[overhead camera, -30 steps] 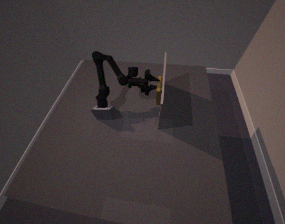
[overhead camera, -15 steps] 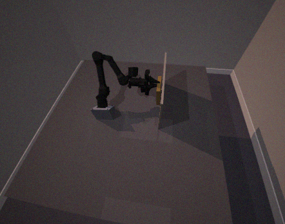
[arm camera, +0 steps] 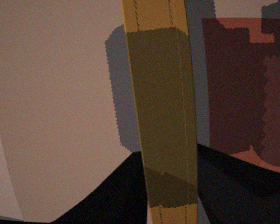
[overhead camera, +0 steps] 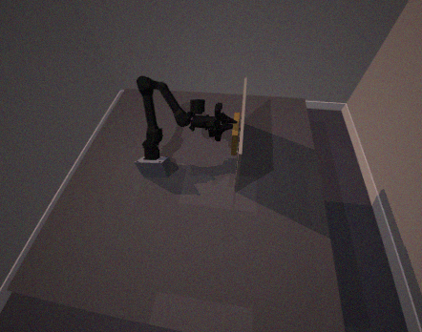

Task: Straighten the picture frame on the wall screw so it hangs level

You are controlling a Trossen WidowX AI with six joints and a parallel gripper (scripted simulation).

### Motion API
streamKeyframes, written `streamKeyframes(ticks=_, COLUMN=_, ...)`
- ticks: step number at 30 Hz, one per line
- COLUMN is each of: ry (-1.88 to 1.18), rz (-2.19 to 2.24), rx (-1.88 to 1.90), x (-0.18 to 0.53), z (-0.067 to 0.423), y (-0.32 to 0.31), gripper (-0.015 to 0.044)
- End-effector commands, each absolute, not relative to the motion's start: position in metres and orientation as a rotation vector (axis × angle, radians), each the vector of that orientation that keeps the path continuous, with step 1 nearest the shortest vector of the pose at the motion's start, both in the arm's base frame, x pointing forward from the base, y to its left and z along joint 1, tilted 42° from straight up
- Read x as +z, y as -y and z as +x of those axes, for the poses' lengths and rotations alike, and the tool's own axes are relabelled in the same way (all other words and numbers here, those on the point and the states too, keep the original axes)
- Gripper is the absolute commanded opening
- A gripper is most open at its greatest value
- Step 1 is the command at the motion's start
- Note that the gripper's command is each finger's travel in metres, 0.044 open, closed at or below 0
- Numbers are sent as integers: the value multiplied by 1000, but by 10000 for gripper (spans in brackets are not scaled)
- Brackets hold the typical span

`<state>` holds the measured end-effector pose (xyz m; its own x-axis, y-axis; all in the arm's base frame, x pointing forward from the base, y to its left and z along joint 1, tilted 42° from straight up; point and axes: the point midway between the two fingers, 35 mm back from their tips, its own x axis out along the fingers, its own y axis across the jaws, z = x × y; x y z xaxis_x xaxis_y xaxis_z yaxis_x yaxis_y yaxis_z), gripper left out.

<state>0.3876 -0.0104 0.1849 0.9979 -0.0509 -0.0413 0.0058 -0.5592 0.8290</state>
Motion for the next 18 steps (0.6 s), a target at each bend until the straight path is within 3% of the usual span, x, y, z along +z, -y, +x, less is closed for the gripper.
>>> streamKeyframes(ticks=1, ry=28, rz=2167, rx=-71, x=186, z=388, y=10, gripper=0)
streamKeyframes(ticks=18, ry=28, rz=2166, rx=-71, x=190, z=388, y=14, gripper=0)
